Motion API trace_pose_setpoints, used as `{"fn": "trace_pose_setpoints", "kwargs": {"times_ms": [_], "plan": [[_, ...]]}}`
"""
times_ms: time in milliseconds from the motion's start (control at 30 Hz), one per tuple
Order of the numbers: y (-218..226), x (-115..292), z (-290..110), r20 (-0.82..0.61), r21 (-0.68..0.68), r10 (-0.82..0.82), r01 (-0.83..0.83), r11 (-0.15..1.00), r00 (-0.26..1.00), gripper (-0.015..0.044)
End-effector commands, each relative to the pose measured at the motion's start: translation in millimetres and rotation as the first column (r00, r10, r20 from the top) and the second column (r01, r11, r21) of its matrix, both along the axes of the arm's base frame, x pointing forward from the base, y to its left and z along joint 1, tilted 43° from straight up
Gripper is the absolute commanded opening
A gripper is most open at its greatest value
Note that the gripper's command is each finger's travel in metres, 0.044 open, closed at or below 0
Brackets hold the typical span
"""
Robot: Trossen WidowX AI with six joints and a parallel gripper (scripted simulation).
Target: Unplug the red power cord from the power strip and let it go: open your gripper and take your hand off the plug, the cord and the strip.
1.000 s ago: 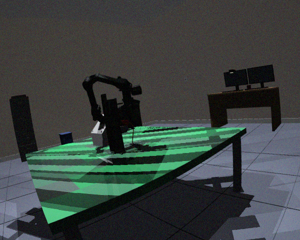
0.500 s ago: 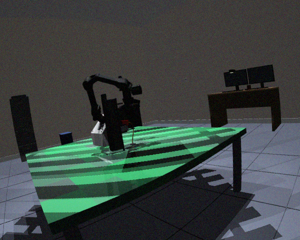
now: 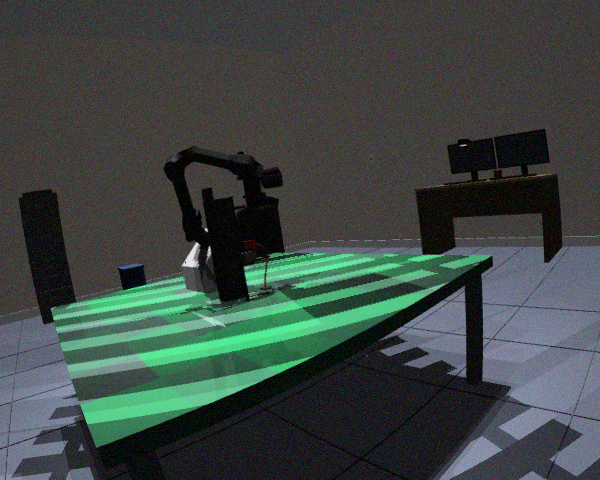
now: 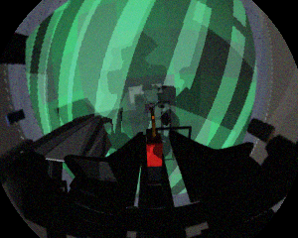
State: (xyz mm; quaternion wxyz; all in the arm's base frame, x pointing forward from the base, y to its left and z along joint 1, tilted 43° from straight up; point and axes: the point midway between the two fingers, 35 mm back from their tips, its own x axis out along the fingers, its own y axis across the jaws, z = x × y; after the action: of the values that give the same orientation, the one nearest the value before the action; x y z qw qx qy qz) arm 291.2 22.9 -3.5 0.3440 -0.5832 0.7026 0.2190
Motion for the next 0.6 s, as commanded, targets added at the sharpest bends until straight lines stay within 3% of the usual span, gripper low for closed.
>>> {"fn": "trace_pose_setpoints", "kwargs": {"times_ms": [0,567], "plan": [[-6,-2,4,-0.005,-0.002,-0.002,0.002,1.000,1.000,0.0160],[-25,-11,22,-0.006,-0.004,-0.002,0.002,1.000,1.000,0.0160]]}}
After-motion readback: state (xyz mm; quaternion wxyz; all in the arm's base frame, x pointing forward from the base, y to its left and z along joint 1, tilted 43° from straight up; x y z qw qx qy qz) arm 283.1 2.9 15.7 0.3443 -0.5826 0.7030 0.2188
